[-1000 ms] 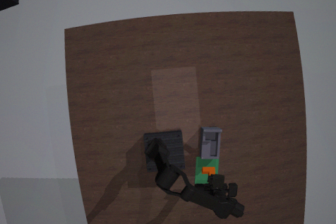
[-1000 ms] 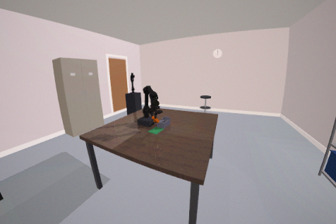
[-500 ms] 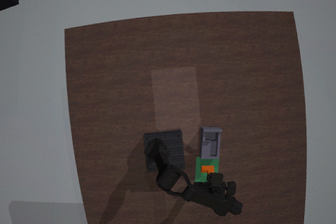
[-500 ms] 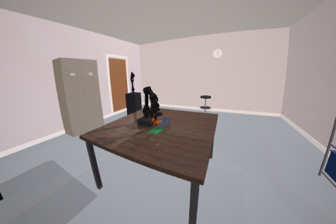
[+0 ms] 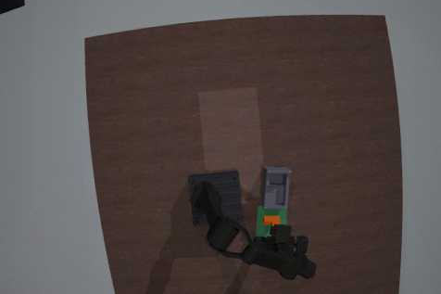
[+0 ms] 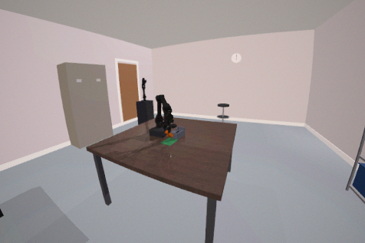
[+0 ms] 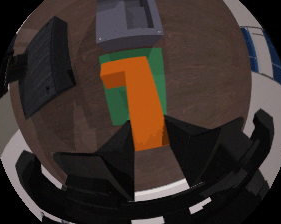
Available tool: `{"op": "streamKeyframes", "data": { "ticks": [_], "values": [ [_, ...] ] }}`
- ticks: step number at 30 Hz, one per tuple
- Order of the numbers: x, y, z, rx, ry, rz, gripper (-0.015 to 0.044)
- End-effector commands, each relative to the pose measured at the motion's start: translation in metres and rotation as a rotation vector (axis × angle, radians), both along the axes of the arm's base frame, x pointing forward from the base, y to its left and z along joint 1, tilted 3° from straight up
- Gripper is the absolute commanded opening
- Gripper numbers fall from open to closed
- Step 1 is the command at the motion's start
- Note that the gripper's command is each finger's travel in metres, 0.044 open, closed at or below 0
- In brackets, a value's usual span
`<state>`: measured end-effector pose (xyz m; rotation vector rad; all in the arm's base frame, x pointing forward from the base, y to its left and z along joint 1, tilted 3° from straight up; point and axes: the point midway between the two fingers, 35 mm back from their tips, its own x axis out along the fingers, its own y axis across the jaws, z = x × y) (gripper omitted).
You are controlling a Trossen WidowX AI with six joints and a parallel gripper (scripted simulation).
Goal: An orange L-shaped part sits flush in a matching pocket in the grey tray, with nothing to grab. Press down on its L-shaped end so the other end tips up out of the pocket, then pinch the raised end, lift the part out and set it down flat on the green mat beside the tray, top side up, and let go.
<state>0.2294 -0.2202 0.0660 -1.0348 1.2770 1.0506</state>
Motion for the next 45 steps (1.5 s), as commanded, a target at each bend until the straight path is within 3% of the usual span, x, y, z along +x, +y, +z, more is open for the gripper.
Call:
{"op": "streamKeyframes", "data": {
  "ticks": [1, 31, 41, 45],
  "values": [
    [-0.001, 0.000, -0.007, -0.002, 0.006, 0.002, 0.0000],
    [-0.001, 0.002, -0.032, 0.004, 0.004, 0.002, 0.0000],
    [-0.001, 0.002, -0.029, 0.003, 0.004, 0.002, 0.0263],
    [0.001, -0.002, 0.002, 0.001, 0.004, 0.002, 0.0368]
  ]
}}
